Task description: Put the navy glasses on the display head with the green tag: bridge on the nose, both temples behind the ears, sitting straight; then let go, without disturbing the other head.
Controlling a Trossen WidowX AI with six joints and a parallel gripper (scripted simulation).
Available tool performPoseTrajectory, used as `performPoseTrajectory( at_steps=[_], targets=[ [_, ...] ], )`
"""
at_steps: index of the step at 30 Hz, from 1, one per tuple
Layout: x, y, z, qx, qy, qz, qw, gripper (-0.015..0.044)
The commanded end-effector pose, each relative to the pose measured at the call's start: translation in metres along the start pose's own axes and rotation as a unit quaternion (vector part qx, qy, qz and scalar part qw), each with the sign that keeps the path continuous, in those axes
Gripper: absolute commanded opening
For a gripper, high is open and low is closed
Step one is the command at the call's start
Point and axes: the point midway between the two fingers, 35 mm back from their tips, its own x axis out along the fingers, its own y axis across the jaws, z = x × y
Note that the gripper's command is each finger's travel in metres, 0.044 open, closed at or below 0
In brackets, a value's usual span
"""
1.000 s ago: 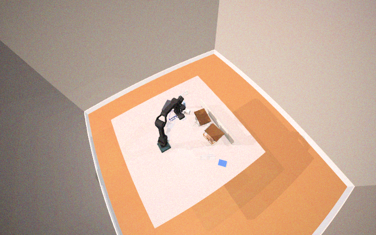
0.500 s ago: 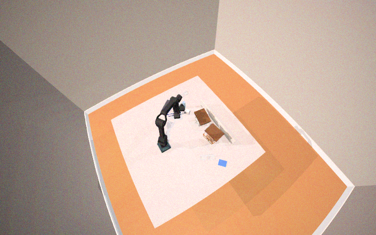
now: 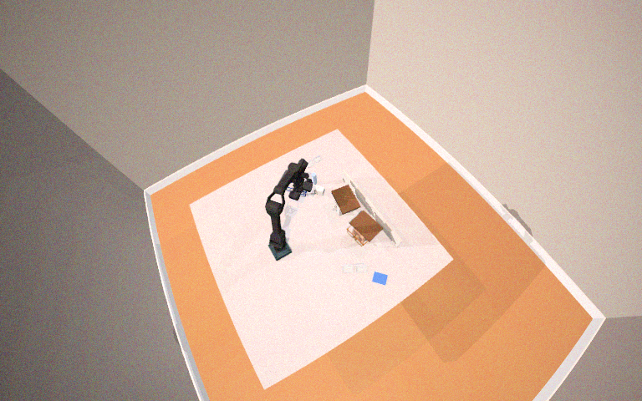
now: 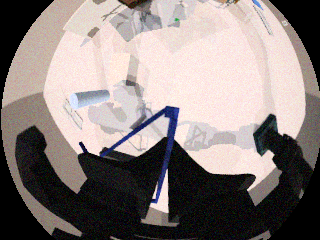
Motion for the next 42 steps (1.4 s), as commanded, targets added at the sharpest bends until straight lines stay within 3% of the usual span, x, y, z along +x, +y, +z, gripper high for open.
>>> performPoseTrajectory(
  at_steps=[1,16,31,42],
  targets=[
    [0.0,0.003,-0.004,0.051,-0.003,-0.001,0.999,0.0],
    [0.001,0.013,-0.024,0.28,-0.002,0.0,0.96,0.0],
    [0.003,0.021,-0.045,0.491,-0.001,0.001,0.871,0.0],
    [0.035,0.023,-0.046,0.499,-0.001,0.001,0.867,0.0]
  ],
)
